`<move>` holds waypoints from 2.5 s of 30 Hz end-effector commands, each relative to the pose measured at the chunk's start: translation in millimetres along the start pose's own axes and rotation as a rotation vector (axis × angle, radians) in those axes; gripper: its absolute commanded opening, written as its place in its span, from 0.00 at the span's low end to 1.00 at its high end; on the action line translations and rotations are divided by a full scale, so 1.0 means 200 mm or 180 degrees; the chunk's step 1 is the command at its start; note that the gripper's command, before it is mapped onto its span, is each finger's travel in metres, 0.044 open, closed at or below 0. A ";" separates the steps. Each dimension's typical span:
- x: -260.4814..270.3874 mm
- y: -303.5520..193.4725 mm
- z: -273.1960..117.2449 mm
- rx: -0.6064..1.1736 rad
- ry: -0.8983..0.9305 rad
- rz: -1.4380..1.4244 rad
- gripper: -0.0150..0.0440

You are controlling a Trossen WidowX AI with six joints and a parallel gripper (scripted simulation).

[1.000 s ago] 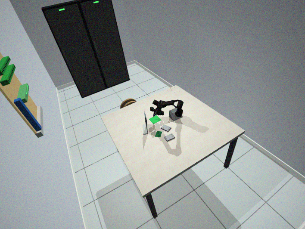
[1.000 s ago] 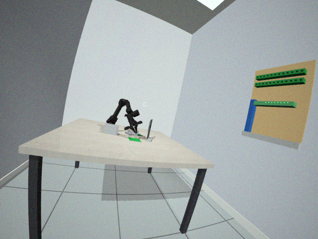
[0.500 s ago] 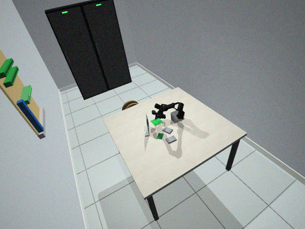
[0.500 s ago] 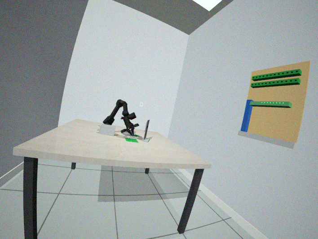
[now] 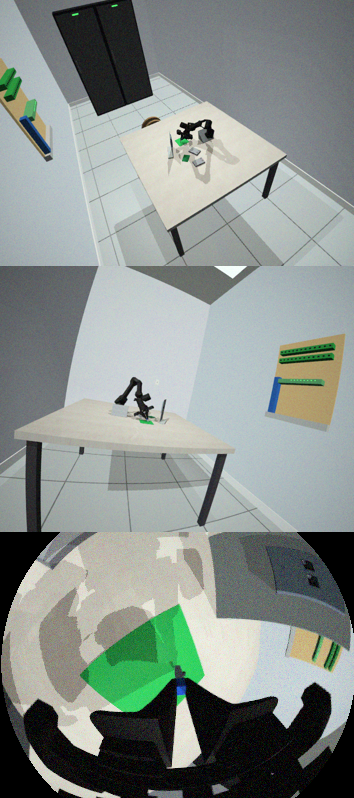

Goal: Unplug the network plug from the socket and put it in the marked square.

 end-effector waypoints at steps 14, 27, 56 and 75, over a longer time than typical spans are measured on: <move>0.02 0.01 0.02 -0.0001 0.0006 0.0008 0.25; 0.02 0.01 0.02 -0.0001 0.0006 0.0008 0.52; 0.00 -0.01 -0.14 0.0019 0.0013 0.0019 0.52; -0.09 -0.02 -0.25 0.0029 0.0015 0.0018 0.52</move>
Point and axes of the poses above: the point midway between the two fingers, 35 mm back from their tips, its own z axis out along the fingers, its own x axis across the jaws, y = z × x, the point moved 2 cm from there along -z, back along the fingers, and after that the axes turned 2 degrees about -z, right-handed, at the moved point
